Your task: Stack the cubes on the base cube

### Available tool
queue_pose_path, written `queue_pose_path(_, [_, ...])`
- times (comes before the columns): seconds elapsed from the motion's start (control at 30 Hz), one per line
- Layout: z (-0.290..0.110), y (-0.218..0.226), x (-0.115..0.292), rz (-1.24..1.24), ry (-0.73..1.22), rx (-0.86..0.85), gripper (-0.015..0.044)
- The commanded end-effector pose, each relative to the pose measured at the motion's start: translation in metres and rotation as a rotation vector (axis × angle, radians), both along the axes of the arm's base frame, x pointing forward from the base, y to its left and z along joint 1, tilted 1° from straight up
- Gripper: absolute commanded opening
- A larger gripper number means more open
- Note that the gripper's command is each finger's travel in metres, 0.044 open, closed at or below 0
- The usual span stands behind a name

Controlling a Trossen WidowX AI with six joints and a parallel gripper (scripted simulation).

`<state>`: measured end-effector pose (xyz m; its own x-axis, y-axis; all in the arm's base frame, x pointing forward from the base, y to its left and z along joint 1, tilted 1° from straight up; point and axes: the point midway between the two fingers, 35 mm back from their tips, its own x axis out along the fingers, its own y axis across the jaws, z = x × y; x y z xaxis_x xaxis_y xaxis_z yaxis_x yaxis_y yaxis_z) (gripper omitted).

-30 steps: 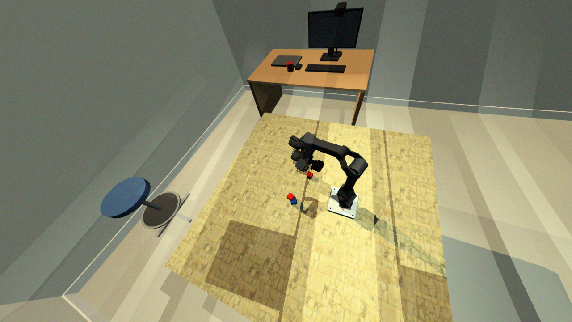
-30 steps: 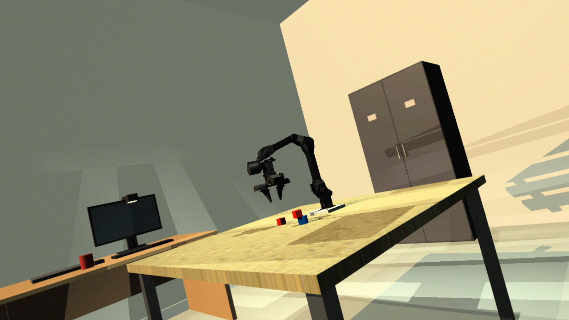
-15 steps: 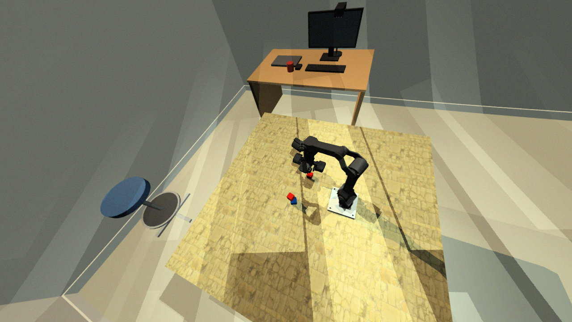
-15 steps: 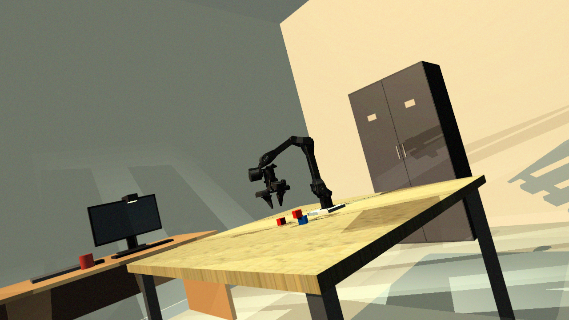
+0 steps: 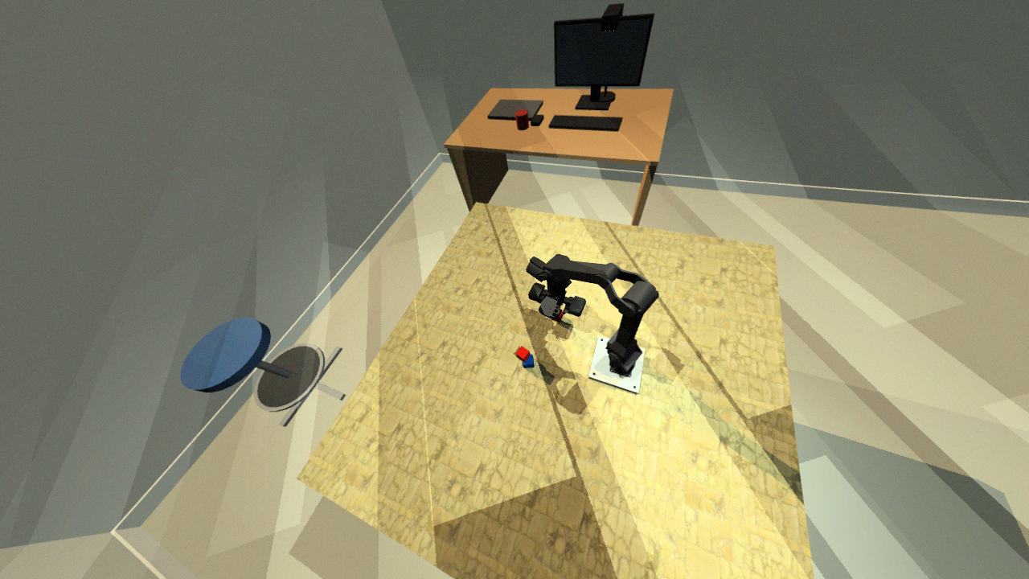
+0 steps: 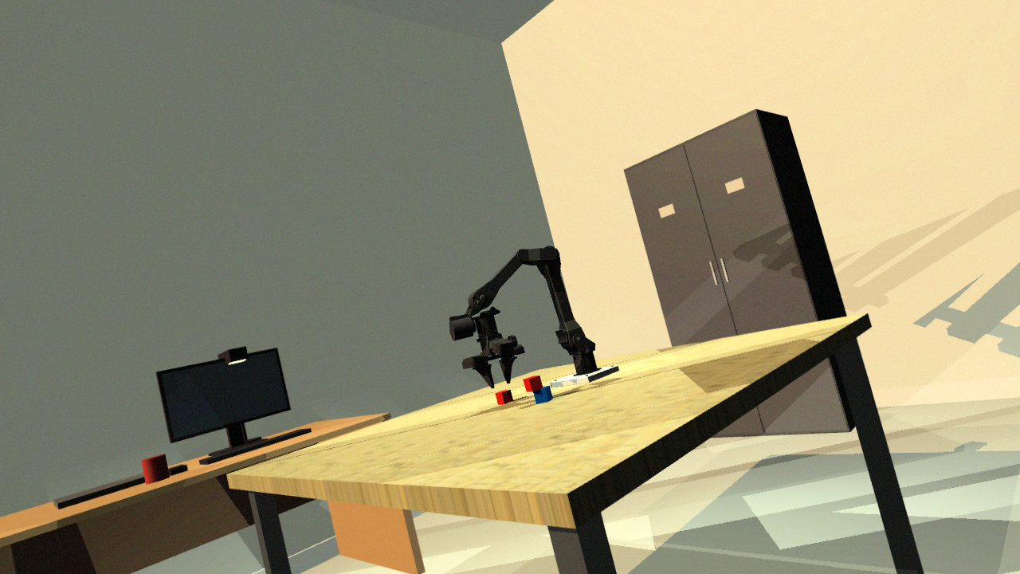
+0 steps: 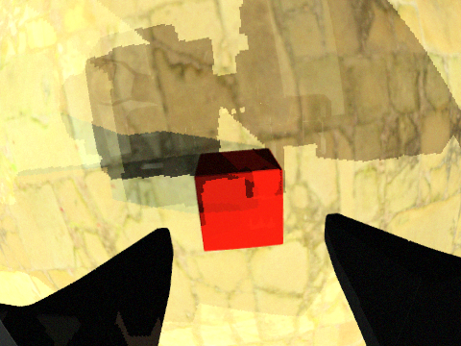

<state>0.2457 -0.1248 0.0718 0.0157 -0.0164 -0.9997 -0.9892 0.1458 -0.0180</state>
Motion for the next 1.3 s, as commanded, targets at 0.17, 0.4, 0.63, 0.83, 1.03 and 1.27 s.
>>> queue_pose_path(0.17, [-0.015, 0.0, -0.001, 0.003, 0.005, 0.0, 0.0265])
queue_pose_path(0.4, [-0.026, 0.0, -0.001, 0.003, 0.005, 0.0, 0.0265])
queue_pose_path(0.63, [-0.034, 0.0, -0.001, 0.003, 0.005, 0.0, 0.0239])
queue_pose_path(0.83, [-0.034, 0.0, -0.001, 0.003, 0.005, 0.0, 0.0105])
queue_pose_path(1.03, [-0.026, -0.001, 0.0, 0.003, 0.005, 0.0, 0.0105])
queue_pose_path(1.27, [-0.005, -0.002, 0.003, 0.003, 0.005, 0.0, 0.0105])
